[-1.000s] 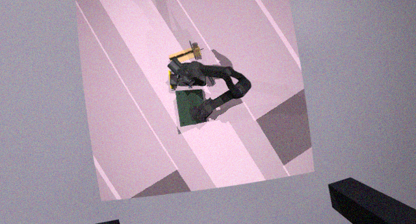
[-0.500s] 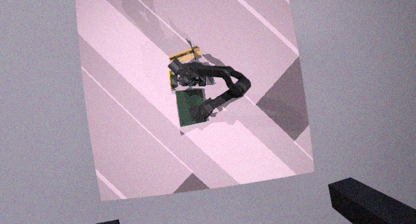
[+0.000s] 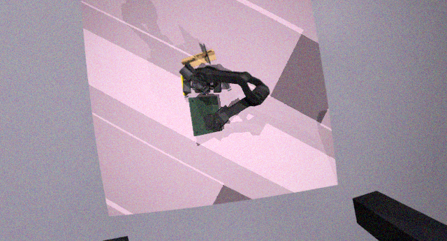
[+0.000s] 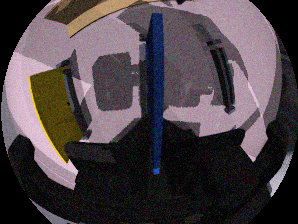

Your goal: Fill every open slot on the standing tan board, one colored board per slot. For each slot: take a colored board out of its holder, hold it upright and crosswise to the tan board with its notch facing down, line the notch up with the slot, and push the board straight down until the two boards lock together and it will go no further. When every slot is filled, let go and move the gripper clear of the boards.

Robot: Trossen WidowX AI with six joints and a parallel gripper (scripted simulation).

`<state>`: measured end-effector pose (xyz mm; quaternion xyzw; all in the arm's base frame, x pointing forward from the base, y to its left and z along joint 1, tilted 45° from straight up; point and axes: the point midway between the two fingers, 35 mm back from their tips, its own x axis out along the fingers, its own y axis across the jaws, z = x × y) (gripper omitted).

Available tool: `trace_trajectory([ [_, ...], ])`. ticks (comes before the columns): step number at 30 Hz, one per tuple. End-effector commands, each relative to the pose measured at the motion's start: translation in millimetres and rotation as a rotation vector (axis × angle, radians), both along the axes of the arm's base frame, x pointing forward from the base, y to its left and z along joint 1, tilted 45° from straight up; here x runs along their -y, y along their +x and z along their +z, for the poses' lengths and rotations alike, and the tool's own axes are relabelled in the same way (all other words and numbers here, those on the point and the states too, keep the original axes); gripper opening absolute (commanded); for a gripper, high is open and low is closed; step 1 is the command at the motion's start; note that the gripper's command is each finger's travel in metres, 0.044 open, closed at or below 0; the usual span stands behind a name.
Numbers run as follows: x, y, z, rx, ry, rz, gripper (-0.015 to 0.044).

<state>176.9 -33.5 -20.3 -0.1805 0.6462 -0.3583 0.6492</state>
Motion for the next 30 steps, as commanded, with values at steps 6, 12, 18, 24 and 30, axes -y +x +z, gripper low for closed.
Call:
trace_trajectory([
  [6,-13.2,3.5,12.9,0.009,0.006,-0.002,0.0000],
  [12,-21.3,4.5,21.0,0.008,0.007,-0.002,0.0000],
  [18,-29.6,5.5,29.5,0.008,0.007,-0.002,0.0000],
  [24,-38.6,6.7,38.5,0.008,0.008,-0.002,0.0000],
  [30,-48.0,7.8,48.0,0.008,0.008,-0.002,0.0000],
])
